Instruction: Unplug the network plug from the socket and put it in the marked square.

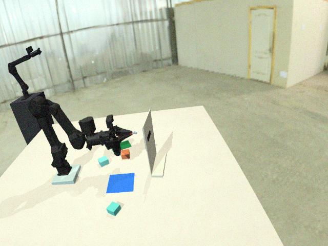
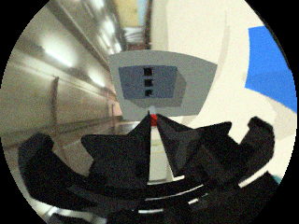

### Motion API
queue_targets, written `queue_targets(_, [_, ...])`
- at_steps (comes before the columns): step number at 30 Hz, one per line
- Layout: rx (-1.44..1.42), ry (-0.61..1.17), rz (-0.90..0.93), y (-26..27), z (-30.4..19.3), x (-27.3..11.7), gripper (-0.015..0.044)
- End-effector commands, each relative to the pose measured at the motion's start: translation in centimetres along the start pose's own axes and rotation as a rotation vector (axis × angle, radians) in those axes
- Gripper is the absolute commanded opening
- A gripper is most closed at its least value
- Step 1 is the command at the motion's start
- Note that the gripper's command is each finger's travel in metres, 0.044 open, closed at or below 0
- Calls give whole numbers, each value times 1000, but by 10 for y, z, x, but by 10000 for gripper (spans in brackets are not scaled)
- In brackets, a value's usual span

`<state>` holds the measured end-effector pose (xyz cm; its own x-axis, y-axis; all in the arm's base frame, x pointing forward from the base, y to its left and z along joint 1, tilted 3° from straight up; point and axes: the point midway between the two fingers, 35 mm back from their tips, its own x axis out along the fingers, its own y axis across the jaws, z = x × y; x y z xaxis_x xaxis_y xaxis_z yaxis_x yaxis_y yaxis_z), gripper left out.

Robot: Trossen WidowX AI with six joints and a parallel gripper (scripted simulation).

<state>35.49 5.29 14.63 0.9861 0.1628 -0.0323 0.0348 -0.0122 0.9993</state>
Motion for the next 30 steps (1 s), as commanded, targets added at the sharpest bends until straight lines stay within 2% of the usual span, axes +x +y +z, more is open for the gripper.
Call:
queue_targets(1, [5, -3, -6, -2, -1, -5, 0])
queue_targets(30, [3, -2, -4, 35, 0, -14, 0])
